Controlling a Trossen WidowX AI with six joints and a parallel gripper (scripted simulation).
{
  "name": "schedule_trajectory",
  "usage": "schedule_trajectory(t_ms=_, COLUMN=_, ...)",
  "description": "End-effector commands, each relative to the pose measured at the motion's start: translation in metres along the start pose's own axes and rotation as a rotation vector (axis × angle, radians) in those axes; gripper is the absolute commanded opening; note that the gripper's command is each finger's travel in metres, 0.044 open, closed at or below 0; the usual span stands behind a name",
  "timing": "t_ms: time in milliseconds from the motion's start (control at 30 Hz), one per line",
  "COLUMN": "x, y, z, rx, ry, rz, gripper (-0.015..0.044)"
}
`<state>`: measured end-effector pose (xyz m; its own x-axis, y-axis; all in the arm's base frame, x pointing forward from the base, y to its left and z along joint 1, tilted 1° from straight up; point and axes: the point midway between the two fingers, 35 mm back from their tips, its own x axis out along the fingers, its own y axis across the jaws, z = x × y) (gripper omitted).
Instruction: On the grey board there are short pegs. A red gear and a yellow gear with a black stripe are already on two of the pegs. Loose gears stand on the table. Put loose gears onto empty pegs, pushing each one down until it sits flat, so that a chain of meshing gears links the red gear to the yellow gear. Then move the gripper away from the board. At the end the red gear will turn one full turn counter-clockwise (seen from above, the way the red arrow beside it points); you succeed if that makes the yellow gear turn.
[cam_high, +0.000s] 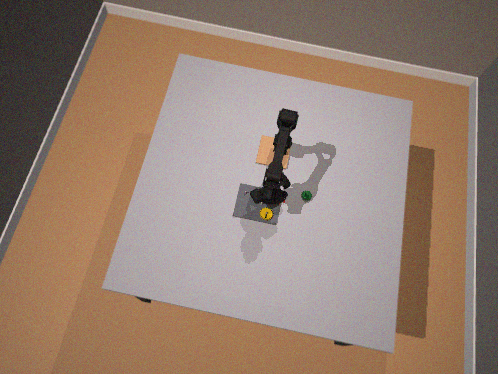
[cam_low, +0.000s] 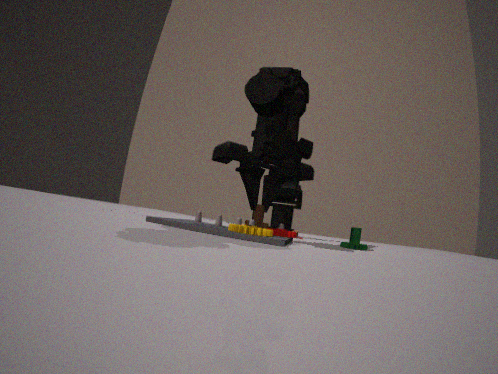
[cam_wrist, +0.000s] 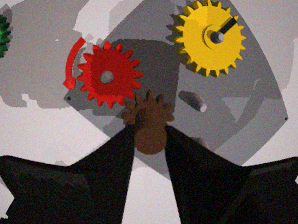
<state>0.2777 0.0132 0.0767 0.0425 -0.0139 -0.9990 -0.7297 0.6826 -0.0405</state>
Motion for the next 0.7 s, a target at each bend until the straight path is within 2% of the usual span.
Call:
schedule_trajectory(t_ms=0, x=0.0015, y=0.0007, z=-0.0009, rx=0.090, ry=0.001, rz=0.004, gripper=0.0000)
schedule_trajectory(t_ms=233, x=0.0022, y=0.0003, z=-0.0004, rx=0.057, ry=0.001, rz=0.004, gripper=0.0000)
schedule_trajectory(t_ms=667, x=0.0044, y=0.0014, z=-0.0007, rx=-0.276, ry=0.000, rz=0.005, gripper=0.0000)
